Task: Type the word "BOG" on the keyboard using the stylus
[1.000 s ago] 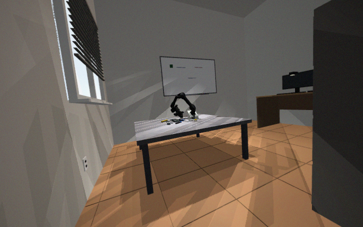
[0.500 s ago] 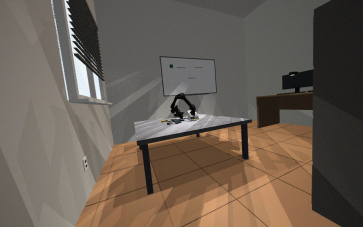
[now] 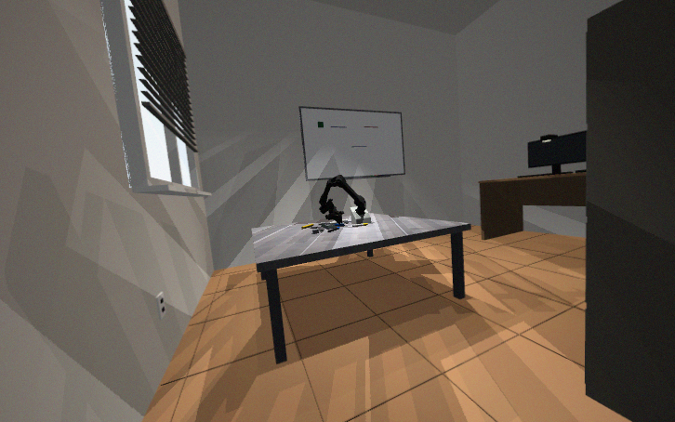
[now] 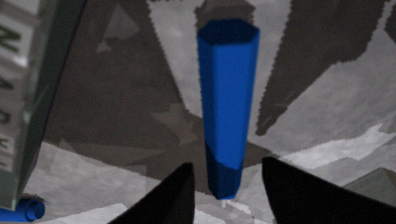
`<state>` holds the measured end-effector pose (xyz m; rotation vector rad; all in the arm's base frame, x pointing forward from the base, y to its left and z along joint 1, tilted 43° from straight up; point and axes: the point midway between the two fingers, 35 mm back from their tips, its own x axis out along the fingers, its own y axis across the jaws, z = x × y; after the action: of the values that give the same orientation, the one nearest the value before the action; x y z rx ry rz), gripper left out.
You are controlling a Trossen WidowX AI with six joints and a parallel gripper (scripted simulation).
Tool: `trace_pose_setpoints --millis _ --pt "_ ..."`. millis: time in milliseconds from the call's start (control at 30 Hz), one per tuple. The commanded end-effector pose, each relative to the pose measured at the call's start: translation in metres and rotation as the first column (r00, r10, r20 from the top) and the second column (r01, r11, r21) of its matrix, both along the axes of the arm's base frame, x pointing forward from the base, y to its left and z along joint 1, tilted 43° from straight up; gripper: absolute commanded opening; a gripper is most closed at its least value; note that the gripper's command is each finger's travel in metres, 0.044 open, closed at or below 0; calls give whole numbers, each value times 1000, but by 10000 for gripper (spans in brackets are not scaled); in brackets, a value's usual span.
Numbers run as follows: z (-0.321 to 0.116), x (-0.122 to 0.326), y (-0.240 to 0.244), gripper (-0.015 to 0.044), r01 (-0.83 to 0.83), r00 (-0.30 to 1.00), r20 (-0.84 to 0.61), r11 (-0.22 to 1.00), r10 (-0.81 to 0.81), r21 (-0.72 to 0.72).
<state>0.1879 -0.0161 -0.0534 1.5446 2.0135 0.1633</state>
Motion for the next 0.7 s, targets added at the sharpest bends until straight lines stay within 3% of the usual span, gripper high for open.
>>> trace_pose_setpoints --millis 0,333,500,667 --pt "-2 0 4 150 3 1000 -5 1000 -3 3" --pt "-6 1 7 150 3 1000 -5 1000 -3 4" --pt "-5 1 5 19 -1 1000 -1 1000 1 1" --pt "-5 1 5 0 -1 1000 -1 1000 1 1"
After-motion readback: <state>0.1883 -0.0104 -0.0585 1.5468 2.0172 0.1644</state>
